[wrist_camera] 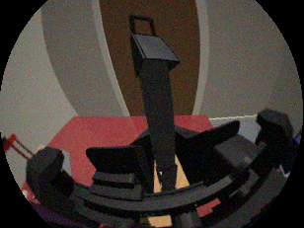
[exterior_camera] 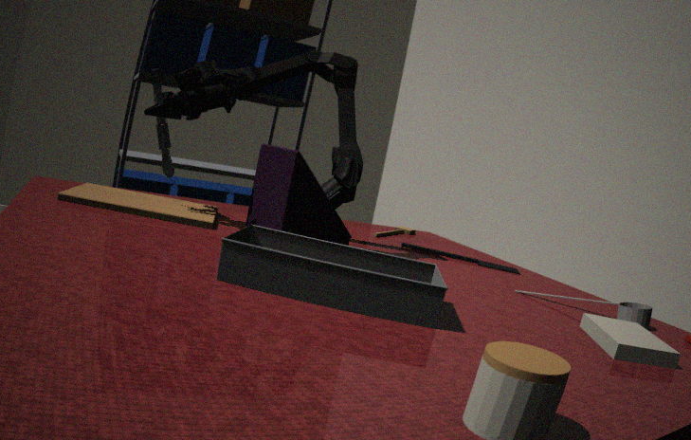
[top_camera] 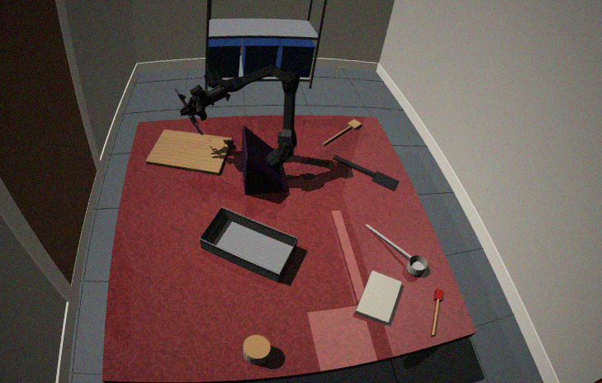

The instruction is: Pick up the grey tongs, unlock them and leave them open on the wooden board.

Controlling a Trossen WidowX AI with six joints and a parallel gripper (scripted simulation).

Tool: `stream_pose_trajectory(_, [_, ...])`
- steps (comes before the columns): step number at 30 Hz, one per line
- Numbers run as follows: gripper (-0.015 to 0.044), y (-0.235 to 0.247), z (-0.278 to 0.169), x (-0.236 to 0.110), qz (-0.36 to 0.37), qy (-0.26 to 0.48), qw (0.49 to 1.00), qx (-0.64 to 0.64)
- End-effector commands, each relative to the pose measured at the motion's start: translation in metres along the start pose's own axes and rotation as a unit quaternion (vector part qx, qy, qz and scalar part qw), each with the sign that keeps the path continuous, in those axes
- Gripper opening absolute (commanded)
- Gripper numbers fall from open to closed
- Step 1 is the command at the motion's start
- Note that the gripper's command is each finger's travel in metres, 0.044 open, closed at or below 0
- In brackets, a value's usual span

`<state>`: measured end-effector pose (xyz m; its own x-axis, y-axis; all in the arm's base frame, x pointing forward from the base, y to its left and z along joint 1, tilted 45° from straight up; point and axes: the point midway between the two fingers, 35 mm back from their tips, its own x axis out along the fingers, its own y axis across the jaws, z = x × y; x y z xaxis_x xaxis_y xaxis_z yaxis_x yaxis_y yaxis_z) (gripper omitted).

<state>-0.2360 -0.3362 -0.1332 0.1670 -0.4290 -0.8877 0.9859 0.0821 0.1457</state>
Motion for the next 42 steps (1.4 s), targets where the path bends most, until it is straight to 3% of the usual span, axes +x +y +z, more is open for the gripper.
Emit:
stream_pose_trajectory(1, [-0.015,0.0,0.004,-0.002,0.0,-0.007,1.0,-0.005])
stream_pose_trajectory(22, [-0.015,-0.004,-0.026,0.04,-0.001,0.167,0.986,0.019])
stream_pose_trajectory(42, [-0.015,0.0,-0.061,0.064,-0.016,0.354,0.935,0.008])
